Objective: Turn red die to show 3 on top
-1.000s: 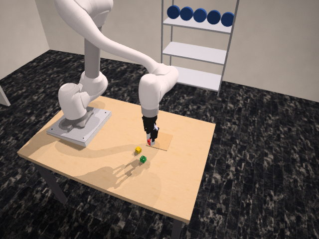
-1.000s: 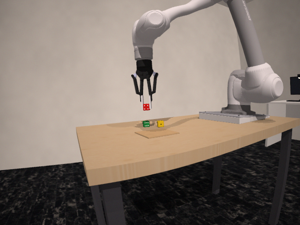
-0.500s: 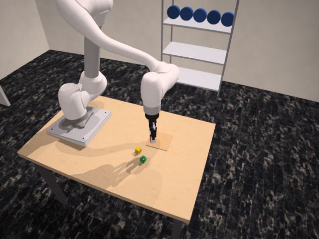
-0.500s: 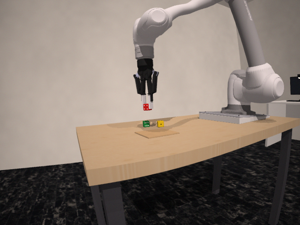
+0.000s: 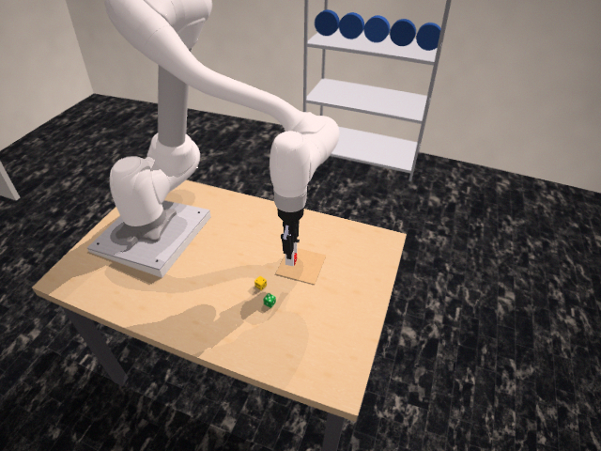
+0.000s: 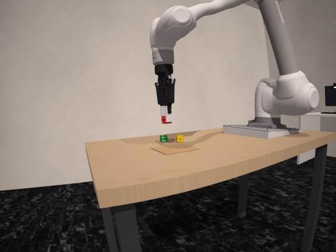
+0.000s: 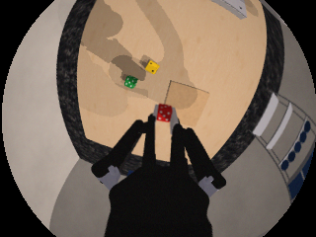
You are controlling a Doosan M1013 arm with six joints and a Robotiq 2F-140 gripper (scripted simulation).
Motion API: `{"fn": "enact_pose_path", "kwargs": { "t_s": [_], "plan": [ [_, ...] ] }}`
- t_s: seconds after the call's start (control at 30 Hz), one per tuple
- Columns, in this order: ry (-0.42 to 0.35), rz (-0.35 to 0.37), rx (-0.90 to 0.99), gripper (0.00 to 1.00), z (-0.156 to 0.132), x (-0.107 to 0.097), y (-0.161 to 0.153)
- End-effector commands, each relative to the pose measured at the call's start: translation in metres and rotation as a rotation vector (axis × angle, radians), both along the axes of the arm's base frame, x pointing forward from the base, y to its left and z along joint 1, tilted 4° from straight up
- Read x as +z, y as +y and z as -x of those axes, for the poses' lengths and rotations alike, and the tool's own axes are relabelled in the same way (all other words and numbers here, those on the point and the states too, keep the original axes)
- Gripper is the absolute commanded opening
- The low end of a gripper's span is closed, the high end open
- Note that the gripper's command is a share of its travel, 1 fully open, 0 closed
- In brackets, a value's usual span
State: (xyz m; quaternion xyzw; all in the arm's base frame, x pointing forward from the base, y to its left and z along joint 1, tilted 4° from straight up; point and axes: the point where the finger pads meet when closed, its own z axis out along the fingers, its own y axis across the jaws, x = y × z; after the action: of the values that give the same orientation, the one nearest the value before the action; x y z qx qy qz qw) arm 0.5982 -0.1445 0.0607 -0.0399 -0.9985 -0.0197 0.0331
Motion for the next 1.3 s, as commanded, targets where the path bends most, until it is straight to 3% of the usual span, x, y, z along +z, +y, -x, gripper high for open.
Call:
{"fn": "enact_pose_path", "kwargs": {
  "t_s": [0.0,0.2,0.3,0.5,1.27],
  "plan": [
    [0.006,0.022,-0.173,0.16,-0.006,0.004,0.008],
    [0.013,0.034,-0.367,0.16,-0.009,0.004,0.017],
    [0.013,0.034,-0.371,0.16,-0.009,0.004,0.017],
    [0.023,0.051,-0.638,0.16,-0.013,0.005,0.03],
    [0.05,0.096,-1.344,0.16,-0.021,0.007,0.063]
  ]
}}
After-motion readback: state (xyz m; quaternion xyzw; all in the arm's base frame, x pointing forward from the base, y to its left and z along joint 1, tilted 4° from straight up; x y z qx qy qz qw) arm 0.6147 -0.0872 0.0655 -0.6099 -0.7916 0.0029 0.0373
